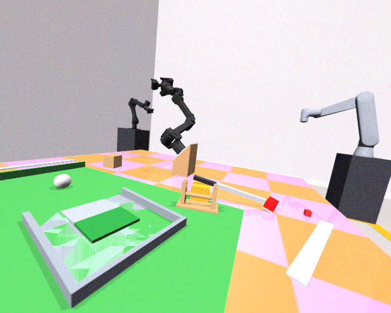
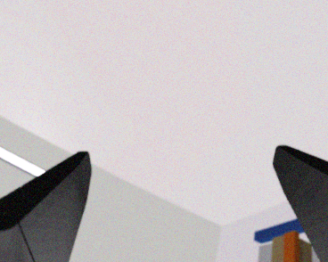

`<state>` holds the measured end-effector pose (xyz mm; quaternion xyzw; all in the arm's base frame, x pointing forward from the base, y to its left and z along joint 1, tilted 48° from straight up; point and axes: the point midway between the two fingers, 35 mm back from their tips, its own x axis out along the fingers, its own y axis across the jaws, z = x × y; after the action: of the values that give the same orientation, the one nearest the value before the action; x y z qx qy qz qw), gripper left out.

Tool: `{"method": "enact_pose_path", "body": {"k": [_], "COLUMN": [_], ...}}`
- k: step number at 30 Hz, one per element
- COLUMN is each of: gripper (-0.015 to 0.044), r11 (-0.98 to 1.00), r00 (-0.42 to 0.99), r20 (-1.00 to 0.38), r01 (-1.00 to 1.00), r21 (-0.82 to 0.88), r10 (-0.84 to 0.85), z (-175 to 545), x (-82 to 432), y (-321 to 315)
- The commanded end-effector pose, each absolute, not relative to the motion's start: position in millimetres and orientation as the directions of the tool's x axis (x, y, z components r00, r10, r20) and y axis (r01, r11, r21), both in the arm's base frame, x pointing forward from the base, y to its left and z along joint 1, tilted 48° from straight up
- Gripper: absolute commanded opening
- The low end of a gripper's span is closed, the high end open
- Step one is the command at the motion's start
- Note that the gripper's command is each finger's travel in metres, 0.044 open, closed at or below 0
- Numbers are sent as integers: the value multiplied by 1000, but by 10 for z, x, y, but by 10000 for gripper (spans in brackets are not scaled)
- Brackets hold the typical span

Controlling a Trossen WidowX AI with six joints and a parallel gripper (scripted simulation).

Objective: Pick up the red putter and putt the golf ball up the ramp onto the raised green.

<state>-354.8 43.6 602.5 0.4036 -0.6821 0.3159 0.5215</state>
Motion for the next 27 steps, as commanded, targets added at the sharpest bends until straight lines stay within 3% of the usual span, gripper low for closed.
{"method": "enact_pose_path", "body": {"k": [1,15,27], "gripper": [426,440,440], "r11": [471,325,111], "r00": [-124,258,579], "r20": [967,916,755], "r01": [-882,-876,-766], "r21": [-5,355,633], "r10": [-223,-306,-308], "z": [6041,6676,6785], "x": [-3524,-1868,-148], "y": [424,-235,-449]}}
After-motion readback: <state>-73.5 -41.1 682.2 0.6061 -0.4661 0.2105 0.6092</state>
